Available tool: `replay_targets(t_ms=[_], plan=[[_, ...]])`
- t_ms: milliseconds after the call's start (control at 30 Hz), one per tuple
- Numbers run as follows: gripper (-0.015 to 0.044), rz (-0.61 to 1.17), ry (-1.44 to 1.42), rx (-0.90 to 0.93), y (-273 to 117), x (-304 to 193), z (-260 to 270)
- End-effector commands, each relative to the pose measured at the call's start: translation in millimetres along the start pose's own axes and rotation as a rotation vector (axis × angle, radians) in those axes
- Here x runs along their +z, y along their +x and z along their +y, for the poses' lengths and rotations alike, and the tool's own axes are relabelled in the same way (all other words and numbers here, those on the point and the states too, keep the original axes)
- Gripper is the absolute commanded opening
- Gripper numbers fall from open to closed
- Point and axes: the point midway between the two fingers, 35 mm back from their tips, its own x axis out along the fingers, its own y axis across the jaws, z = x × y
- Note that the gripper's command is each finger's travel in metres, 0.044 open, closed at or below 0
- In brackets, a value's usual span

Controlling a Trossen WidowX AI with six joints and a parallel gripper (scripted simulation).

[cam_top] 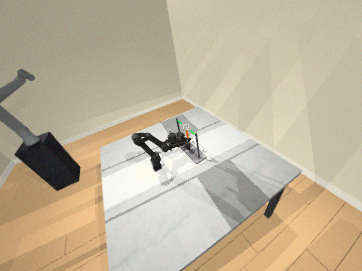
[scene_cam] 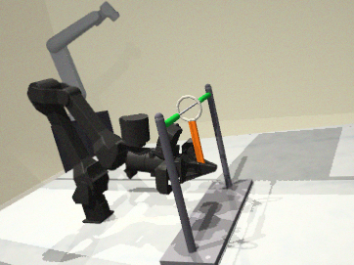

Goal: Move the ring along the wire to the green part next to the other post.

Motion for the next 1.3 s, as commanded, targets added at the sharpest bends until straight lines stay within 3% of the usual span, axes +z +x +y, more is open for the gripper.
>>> replay_targets(t_ms=[0,1267], plan=[[-0.015,-0.002,0.005,-0.003,0,1,4],[-0.015,0.002,0.01,-0.01,-1,1,42]])
